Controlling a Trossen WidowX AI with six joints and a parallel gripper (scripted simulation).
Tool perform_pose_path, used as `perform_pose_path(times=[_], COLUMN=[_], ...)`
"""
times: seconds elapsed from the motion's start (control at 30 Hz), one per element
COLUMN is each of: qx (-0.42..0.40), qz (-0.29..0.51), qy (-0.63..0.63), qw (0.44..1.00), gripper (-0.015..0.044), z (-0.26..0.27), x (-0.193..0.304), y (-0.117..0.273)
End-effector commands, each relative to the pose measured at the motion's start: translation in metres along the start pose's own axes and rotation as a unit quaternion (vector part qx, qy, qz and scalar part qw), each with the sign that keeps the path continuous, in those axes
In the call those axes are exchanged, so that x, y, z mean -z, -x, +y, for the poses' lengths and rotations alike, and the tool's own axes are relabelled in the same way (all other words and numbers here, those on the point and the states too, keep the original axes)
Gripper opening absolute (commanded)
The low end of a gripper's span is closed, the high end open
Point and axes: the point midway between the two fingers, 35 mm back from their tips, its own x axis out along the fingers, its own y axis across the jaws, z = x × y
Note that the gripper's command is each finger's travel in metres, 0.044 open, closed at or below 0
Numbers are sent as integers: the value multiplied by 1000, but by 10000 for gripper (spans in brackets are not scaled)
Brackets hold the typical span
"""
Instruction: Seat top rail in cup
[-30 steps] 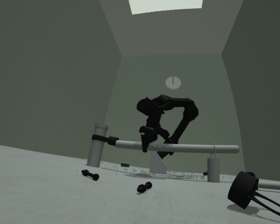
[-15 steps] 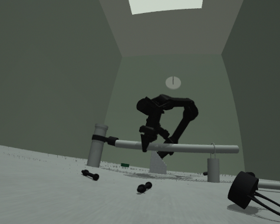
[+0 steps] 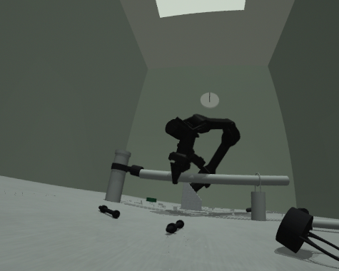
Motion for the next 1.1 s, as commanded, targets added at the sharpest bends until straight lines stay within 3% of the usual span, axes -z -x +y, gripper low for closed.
perform_pose_path(times=[0.0, 1.07], qx=[1, 1], qz=[0, 0], qy=[-1, -1], qw=[1000, 1000], gripper=[0, 0], z=[0, 3], x=[0, -7], y=[0, 8])
